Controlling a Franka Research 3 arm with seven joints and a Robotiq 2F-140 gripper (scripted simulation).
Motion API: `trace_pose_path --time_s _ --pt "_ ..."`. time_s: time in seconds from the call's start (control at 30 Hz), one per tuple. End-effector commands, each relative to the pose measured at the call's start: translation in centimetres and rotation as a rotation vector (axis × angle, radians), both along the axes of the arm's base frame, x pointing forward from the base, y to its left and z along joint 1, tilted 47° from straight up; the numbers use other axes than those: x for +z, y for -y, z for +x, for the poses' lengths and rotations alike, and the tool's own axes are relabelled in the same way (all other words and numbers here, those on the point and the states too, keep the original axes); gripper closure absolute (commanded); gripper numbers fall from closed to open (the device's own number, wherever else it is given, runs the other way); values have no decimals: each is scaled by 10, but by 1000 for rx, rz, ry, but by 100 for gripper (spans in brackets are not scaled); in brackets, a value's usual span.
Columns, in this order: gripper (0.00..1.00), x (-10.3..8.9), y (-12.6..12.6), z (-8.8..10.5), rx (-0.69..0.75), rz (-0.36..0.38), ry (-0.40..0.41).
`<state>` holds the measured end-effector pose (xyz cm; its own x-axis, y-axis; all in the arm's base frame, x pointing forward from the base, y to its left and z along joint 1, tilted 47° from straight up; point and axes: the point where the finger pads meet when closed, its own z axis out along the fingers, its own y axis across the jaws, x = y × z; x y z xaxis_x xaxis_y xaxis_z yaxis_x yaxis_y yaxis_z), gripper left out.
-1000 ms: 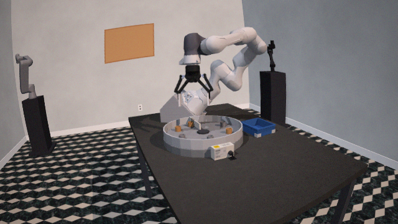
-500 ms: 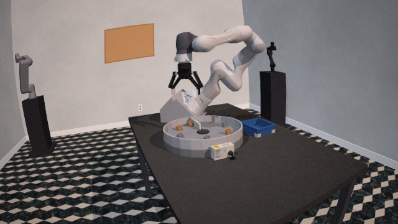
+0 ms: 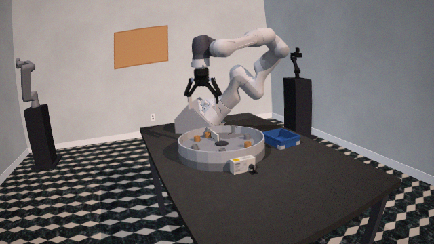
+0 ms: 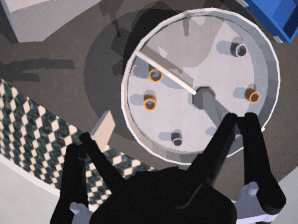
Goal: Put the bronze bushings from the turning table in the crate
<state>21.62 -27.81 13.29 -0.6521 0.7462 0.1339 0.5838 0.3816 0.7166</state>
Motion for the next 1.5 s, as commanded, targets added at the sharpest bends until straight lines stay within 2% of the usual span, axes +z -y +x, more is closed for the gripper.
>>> trace_pose_path --time_s 0.0,0.33,0.37,1.47 --pt "0 -1 -2 -2 -9 12 -10" --pt "0 -1 -2 -2 -9 12 -10" --pt "93 -1 -2 -2 -9 12 -10" --pt "93 -1 -2 -2 -9 12 -10"
